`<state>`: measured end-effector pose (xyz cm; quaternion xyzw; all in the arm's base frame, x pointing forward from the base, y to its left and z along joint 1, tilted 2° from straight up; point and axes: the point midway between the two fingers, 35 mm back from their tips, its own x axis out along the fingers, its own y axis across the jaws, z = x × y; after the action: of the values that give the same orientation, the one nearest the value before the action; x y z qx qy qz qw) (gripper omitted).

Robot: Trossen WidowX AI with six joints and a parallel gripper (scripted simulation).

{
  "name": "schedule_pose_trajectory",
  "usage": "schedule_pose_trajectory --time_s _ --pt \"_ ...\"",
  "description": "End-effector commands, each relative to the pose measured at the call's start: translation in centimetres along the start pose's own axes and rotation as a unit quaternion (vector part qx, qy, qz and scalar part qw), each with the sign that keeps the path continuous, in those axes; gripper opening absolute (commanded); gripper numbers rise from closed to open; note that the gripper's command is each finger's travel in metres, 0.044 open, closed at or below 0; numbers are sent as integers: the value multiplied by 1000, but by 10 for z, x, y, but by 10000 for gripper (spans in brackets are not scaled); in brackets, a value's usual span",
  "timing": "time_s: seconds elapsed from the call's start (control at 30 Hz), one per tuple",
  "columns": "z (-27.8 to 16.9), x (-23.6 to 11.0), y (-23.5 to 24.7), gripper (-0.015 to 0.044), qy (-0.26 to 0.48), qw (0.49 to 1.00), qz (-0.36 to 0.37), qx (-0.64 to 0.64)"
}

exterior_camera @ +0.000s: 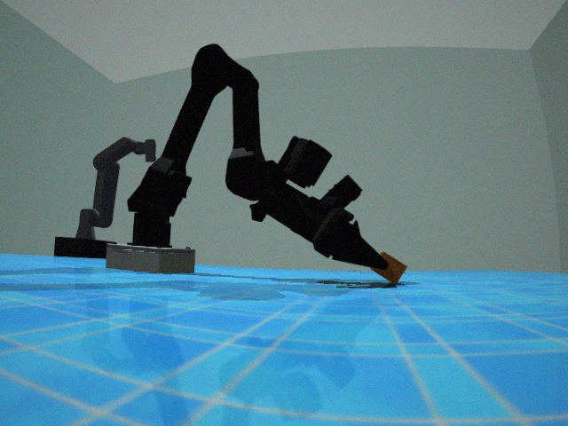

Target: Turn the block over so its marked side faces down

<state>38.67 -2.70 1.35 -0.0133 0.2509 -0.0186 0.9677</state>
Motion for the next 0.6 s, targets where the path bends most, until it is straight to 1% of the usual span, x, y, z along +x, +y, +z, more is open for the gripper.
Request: schedule_pose_trajectory --time_s 0.0,0.2,0.57 --pt "-9 -6 1 0 -17 1000 3 0" --pt "-10 -15 1 0 -54 999 2 -3" --pt "-7 -17 1 0 -65 998 3 -4"
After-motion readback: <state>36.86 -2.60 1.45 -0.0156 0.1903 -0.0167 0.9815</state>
